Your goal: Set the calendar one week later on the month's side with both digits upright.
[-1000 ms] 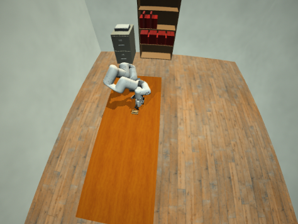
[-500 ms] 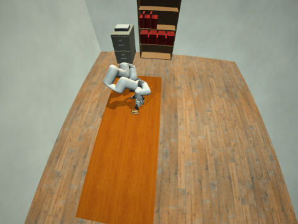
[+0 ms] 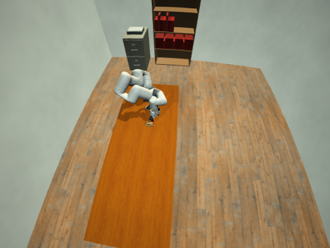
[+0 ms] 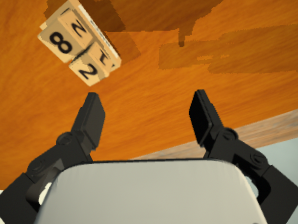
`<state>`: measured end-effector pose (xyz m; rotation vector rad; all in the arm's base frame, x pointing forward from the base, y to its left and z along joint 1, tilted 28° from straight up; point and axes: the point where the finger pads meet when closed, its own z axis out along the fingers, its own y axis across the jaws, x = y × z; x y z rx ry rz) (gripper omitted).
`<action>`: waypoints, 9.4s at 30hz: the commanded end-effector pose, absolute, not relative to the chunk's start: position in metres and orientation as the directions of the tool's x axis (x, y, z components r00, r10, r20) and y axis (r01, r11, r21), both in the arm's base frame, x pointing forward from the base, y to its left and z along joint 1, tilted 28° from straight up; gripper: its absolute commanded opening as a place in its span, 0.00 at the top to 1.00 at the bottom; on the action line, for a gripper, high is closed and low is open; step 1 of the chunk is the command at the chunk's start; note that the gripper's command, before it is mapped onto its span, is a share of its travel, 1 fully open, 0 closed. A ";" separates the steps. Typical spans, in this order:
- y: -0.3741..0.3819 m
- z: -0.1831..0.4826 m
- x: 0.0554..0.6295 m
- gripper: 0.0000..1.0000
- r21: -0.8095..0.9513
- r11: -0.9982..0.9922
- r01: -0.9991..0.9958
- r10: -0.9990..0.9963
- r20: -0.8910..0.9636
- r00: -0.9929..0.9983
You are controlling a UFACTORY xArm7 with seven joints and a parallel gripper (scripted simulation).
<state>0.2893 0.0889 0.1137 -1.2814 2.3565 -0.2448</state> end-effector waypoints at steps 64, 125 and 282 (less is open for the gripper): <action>0.090 0.117 0.298 0.00 -0.269 0.750 -0.604 -0.659 -0.380 -0.649; 0.101 0.145 0.371 0.00 0.154 0.972 0.179 0.230 -0.439 -0.868; 0.098 0.159 0.407 0.00 0.380 0.659 0.649 0.750 -0.269 -0.604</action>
